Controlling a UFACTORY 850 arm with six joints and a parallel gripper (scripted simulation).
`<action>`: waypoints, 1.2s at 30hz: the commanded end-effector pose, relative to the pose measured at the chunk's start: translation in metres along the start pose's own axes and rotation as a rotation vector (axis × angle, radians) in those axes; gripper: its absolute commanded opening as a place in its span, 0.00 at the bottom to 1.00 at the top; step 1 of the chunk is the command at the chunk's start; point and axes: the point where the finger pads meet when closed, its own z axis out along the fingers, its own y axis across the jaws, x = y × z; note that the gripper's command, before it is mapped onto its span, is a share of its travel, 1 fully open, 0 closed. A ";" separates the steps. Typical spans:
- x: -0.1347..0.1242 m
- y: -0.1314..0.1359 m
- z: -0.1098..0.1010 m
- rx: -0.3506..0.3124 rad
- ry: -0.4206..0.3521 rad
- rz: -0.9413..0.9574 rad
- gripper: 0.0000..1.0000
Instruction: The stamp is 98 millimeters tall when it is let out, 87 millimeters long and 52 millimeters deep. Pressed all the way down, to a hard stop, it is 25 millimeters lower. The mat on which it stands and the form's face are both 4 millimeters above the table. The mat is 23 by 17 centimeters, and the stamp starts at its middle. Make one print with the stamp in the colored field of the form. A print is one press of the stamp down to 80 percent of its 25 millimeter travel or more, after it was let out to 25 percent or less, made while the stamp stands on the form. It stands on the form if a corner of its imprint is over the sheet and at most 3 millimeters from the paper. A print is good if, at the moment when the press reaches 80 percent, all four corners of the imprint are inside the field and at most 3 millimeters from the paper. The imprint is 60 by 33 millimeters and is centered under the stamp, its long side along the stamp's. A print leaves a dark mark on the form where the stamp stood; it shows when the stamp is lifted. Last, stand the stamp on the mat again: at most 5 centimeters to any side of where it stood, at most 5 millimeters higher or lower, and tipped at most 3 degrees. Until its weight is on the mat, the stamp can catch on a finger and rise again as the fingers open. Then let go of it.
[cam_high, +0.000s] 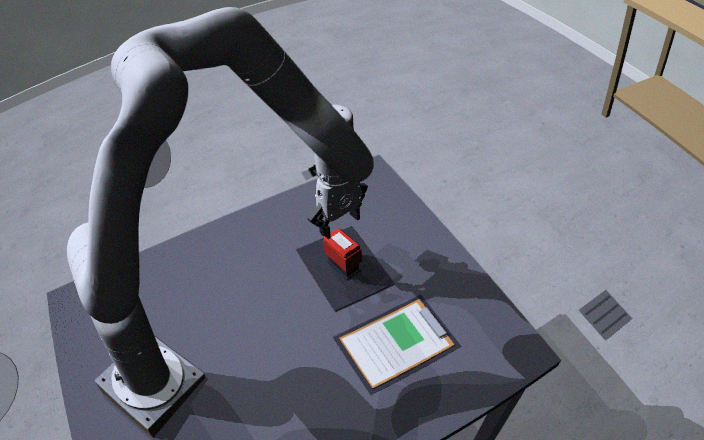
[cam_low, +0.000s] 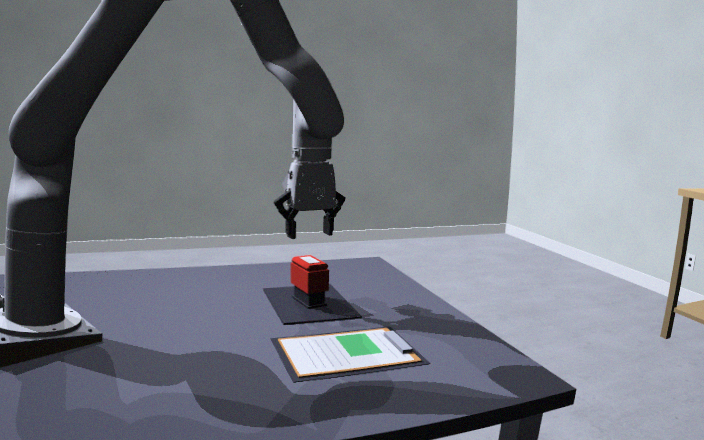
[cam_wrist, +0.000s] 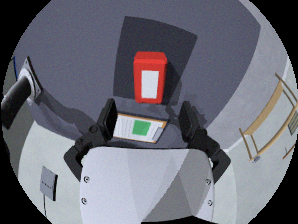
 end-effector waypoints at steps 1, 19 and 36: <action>0.001 0.001 -0.001 -0.002 -0.001 0.000 0.97; 0.001 0.001 0.027 -0.002 -0.001 0.000 0.97; 0.001 0.001 0.091 -0.002 -0.001 0.000 0.97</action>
